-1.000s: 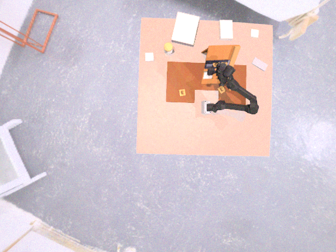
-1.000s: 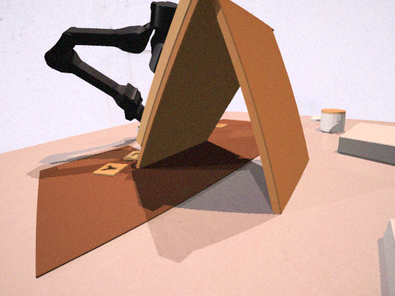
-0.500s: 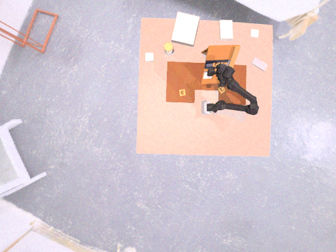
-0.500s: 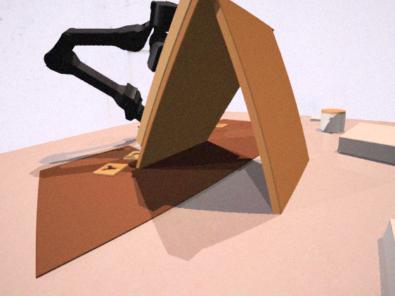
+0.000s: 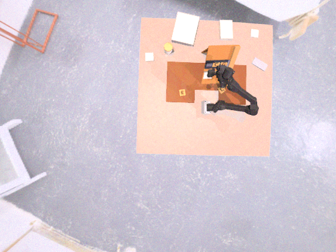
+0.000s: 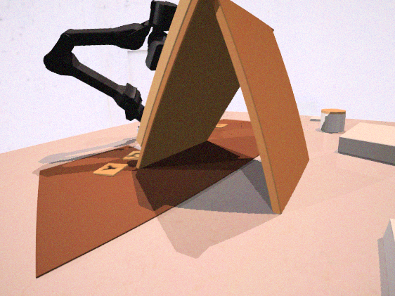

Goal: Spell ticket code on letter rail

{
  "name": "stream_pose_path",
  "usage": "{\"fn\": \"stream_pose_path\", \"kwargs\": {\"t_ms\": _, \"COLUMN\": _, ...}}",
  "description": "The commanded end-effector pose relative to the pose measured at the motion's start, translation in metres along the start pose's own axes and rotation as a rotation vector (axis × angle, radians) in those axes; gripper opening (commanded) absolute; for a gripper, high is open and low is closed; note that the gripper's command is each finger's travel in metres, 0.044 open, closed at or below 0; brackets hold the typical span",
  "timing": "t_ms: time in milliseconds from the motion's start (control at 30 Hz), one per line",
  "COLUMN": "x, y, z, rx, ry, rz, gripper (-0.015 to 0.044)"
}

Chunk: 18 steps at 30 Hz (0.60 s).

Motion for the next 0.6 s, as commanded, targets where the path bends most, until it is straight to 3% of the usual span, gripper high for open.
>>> {"fn": "stream_pose_path", "kwargs": {"t_ms": 0, "x": -0.0009, "y": -0.0004, "z": -0.0030, "rx": 0.004, "ry": -0.002, "rz": 0.005, "gripper": 0.0295}}
{"fn": "stream_pose_path", "kwargs": {"t_ms": 567, "x": -0.0023, "y": -0.0017, "z": -0.0100, "rx": 0.004, "ry": -0.002, "rz": 0.005, "gripper": 0.0295}}
Point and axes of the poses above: the point midway between the two fingers, 35 mm back from their tips, its own z axis out along the fingers, its own y axis across the jaws, x = y × z, the point moved 8 cm from there along -z, back along the fingers, and after that the axes turned 14 degrees about z, right-handed, at the moved point
